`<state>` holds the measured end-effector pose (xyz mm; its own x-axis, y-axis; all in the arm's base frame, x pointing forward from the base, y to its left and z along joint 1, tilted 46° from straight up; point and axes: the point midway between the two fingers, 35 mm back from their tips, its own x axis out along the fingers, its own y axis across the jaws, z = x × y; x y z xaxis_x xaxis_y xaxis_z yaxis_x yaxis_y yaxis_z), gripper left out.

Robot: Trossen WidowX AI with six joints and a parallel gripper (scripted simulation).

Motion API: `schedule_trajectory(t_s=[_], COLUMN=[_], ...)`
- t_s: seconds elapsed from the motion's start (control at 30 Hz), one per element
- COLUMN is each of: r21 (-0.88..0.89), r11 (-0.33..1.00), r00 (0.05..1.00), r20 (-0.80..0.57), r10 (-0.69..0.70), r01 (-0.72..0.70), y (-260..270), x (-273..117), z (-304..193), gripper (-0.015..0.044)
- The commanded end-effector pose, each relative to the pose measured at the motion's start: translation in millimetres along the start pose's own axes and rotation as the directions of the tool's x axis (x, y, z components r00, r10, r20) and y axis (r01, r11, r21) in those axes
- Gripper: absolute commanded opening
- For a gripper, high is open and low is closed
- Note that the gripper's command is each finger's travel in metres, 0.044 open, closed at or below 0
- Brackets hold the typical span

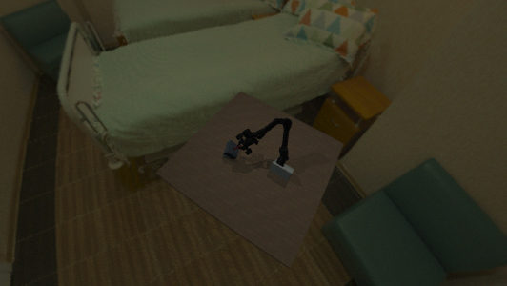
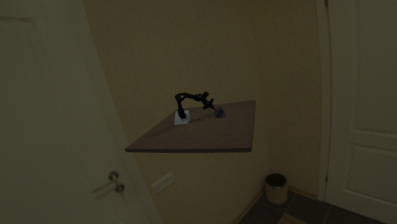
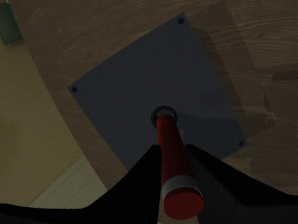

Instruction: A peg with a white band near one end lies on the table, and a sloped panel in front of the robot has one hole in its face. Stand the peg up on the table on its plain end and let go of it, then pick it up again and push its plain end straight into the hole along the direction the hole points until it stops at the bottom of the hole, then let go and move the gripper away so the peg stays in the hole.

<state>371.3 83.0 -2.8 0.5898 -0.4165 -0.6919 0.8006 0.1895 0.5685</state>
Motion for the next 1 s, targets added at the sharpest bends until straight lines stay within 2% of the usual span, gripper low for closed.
schedule_trajectory(t_s=[0.0, 0.97], r21=[-0.004, 0.0], r11=[1.0, 1.0], r00=[1.0, 1.0], r20=[-0.005, 0.0], r10=[0.001, 0.0], r01=[-0.001, 0.0], y=[0.2, 0.6], x=[6.5, 6.9], z=[-1.3, -1.5], gripper=[0.0, 0.0])
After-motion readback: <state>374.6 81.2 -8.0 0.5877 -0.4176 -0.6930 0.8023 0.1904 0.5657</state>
